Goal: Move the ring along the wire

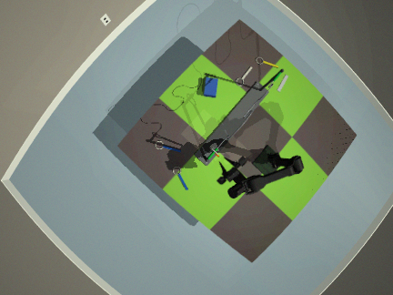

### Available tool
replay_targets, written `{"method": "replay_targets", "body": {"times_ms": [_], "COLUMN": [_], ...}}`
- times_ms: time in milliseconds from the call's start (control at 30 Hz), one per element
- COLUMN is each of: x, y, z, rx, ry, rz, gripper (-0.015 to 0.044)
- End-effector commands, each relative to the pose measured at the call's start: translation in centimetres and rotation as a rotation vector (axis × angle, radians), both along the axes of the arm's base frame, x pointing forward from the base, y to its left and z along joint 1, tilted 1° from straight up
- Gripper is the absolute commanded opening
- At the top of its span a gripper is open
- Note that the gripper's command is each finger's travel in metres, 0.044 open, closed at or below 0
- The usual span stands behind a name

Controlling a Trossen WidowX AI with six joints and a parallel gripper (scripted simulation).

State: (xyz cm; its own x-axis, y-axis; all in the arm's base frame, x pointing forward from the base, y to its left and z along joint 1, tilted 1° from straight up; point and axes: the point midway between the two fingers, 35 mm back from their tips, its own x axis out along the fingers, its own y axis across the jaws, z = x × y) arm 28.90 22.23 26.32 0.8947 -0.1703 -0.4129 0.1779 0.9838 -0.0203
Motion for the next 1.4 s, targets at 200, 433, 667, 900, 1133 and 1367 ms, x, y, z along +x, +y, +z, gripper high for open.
{"method": "replay_targets", "body": {"times_ms": [200, 433, 667, 900, 1133, 1367], "x": [-0.1, -0.8, -4.5, -4.5, -4.5, -4.5], "y": [-0.1, 0.2, 0.8, 0.8, 0.8, 0.8], "z": [0.1, 0.3, 2.1, 2.1, 2.1, 2.1], "rx": [-0.002, 0.001, 0.0, 0.0, 0.0, 0.0], "ry": [-0.002, 0.003, 0.001, 0.001, 0.001, 0.001], "rz": [-0.004, 0.0, 0.001, 0.001, 0.001, 0.001], "gripper": [0.016, 0.0212, 0.0396, 0.044, 0.044, 0.044]}}
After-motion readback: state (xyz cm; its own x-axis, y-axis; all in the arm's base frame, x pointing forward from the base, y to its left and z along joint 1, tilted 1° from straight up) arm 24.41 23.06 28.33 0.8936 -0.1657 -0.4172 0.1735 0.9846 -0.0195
